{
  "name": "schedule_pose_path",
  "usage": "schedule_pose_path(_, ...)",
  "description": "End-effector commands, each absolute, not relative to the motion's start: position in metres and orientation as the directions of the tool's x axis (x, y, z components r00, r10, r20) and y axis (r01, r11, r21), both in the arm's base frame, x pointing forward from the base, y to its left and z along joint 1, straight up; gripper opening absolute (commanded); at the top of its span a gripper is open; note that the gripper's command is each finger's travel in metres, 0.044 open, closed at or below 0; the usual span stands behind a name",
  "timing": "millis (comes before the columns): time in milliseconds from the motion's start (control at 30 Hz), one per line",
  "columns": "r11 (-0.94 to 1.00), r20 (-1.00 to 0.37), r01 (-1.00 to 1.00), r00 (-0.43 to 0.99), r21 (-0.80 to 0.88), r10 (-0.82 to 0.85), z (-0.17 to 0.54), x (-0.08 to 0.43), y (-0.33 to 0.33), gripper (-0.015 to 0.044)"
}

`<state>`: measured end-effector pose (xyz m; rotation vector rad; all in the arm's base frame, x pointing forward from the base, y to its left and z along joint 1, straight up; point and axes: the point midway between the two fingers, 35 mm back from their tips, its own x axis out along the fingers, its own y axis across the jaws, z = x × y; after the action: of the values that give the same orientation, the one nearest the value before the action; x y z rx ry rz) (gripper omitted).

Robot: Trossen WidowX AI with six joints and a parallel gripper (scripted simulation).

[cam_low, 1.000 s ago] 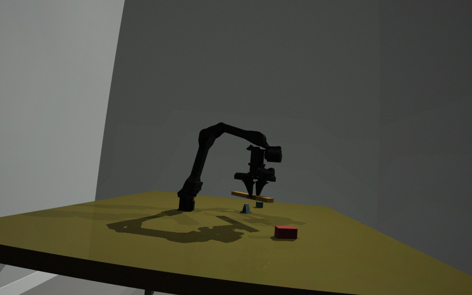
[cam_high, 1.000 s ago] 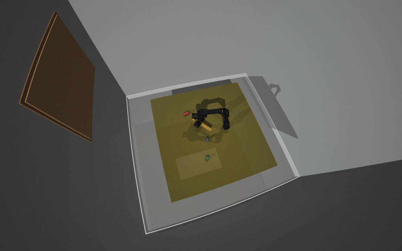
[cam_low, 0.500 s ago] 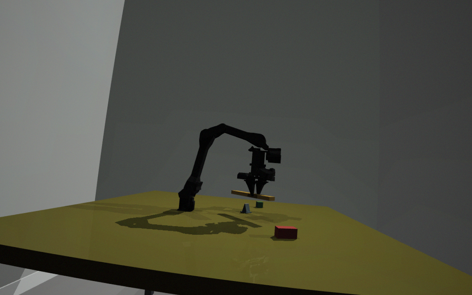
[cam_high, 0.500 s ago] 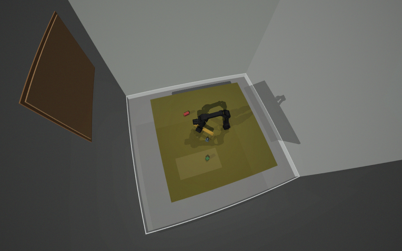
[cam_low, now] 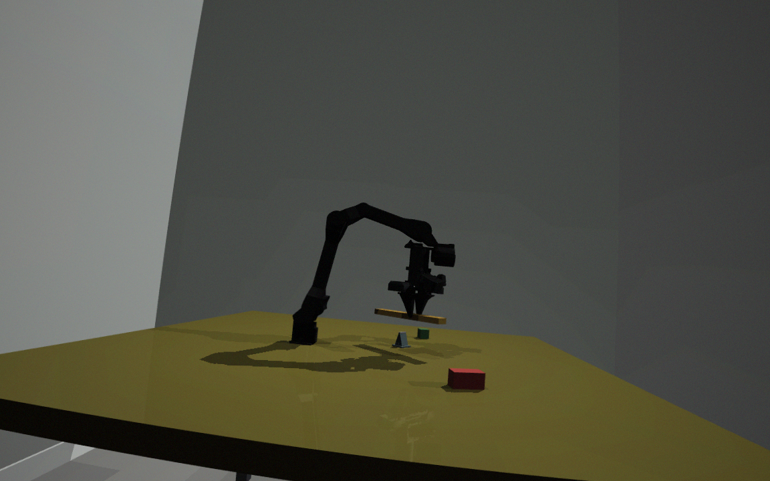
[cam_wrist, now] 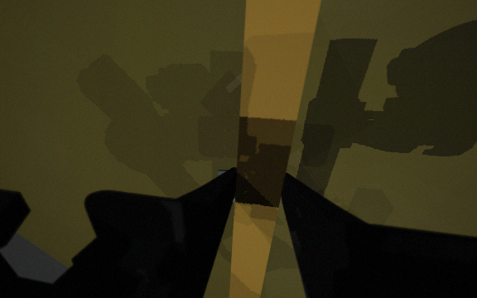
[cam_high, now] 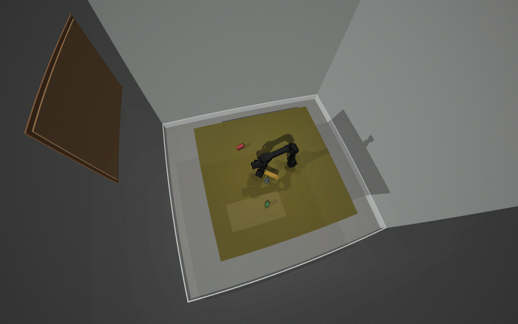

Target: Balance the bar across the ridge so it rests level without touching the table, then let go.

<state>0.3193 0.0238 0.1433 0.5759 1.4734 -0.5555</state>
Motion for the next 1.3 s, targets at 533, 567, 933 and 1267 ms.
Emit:
schedule_pose_path(533, 0.8, -1.0, 0.6, 0.03, 0.025, 0.008, 0.142, 0.307, 0.081, 0.0)
schedule_pose_path(567, 0.8, -1.0, 0.599, 0.03, 0.025, 0.008, 0.141, 0.307, 0.081, 0.0)
schedule_pose_path(933, 0.801, -1.0, 0.599, 0.03, 0.025, 0.008, 0.123, 0.308, 0.083, 0.0)
schedule_pose_path(1267, 0.801, -1.0, 0.598, 0.03, 0.025, 0.008, 0.107, 0.308, 0.083, 0.0)
